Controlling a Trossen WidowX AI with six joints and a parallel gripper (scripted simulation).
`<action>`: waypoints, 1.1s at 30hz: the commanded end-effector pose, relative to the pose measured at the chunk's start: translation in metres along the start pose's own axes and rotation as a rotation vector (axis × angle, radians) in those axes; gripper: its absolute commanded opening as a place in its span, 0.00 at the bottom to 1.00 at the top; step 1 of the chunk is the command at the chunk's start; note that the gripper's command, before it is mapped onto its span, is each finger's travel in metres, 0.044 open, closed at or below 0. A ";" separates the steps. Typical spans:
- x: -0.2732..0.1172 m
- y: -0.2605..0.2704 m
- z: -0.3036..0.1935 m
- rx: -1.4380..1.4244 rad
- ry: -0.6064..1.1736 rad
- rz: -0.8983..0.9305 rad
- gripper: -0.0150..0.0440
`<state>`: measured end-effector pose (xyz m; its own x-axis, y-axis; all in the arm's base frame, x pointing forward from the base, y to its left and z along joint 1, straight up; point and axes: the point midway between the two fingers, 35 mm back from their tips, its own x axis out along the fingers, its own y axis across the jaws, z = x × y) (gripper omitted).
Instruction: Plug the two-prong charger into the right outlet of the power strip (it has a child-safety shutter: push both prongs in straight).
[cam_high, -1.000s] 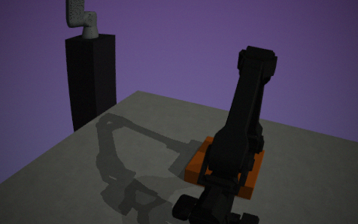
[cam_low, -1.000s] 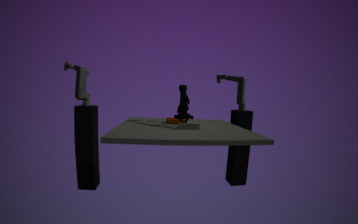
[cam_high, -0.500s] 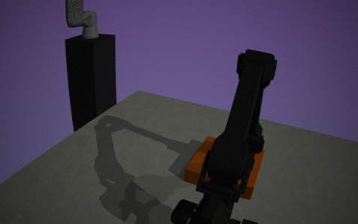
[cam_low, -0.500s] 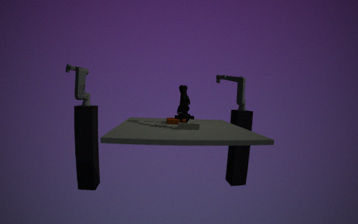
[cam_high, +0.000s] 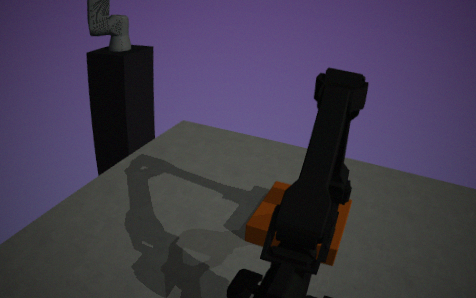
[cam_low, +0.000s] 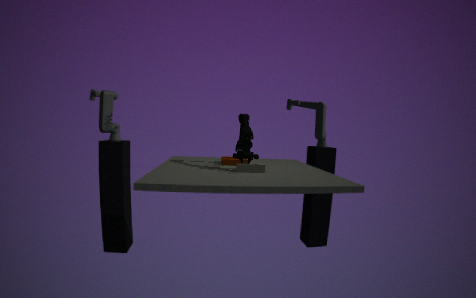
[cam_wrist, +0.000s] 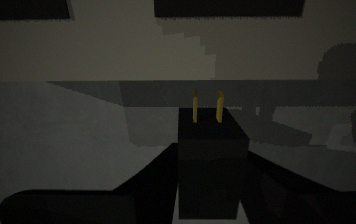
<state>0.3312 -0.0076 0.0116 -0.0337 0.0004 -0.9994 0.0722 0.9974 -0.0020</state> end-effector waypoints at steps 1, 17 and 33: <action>0.000 0.001 0.000 0.005 0.002 0.004 0.25; 0.000 0.002 0.003 0.005 0.002 0.004 0.25; -0.001 0.002 0.007 0.005 0.001 0.004 0.25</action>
<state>0.3378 -0.0071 0.0118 -0.0341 0.0005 -0.9994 0.0724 0.9974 -0.0020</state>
